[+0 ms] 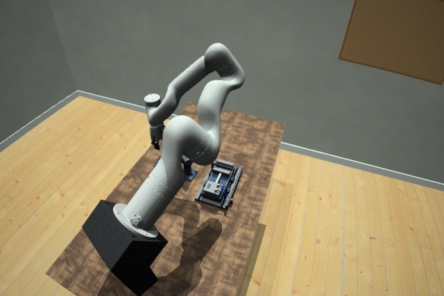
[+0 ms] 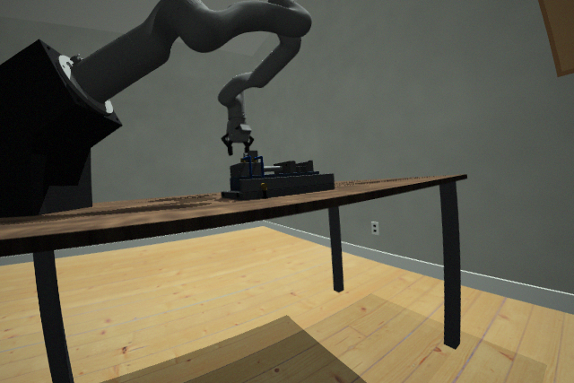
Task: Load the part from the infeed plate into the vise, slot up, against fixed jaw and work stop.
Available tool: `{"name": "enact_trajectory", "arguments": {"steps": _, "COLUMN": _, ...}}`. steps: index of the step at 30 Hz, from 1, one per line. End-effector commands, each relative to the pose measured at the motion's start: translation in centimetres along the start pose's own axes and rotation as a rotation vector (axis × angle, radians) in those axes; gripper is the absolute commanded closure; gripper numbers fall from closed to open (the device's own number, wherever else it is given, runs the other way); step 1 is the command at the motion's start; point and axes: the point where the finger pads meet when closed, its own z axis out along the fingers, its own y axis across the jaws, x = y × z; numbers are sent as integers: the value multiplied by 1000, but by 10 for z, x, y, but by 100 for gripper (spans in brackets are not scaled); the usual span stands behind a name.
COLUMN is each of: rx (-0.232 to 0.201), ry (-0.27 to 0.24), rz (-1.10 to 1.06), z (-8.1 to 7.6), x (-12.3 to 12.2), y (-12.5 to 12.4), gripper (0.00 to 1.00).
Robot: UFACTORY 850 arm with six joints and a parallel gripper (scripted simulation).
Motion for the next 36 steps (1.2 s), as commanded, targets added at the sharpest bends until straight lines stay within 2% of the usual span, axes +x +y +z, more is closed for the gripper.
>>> {"name": "enact_trajectory", "arguments": {"steps": 1, "rx": 1, "ry": -1, "rz": 0, "z": 8, "x": 0, "y": 0, "gripper": 11}}
{"name": "enact_trajectory", "arguments": {"steps": 36, "rx": 1, "ry": -1, "rz": 0, "z": 87, "x": -1, "y": -1, "gripper": 11}}
